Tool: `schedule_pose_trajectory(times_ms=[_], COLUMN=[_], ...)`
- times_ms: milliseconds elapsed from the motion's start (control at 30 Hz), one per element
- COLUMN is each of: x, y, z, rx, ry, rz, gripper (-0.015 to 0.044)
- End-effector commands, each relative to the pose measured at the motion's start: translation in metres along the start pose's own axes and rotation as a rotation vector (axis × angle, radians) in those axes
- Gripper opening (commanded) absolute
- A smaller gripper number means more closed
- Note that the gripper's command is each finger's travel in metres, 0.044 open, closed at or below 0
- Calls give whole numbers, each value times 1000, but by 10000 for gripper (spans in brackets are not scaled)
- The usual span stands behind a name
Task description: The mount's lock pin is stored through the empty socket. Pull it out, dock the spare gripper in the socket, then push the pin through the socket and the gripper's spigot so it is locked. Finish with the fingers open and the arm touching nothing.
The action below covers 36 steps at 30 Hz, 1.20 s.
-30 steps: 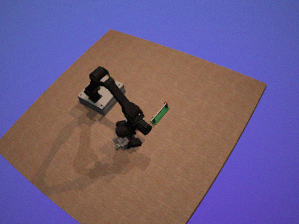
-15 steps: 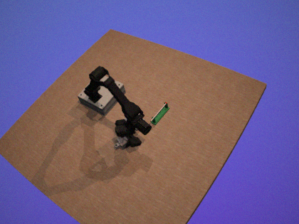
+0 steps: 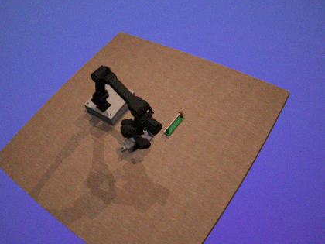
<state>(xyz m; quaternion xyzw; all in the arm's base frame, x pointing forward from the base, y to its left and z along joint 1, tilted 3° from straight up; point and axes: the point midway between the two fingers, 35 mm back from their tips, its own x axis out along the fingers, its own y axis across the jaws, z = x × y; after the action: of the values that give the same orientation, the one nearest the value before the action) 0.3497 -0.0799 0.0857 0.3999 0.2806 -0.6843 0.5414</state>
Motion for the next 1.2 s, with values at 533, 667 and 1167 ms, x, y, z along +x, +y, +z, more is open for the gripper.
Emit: schedule_pose_trajectory(times_ms=[533, 667, 1167], x=[-5, 0, 10], y=[-9, -19, -59], z=[4, 3, -7], rx=[-50, -111, -335], ry=[51, 110, 374], rz=[-31, -71, -177], gripper=[0, 0, 0])
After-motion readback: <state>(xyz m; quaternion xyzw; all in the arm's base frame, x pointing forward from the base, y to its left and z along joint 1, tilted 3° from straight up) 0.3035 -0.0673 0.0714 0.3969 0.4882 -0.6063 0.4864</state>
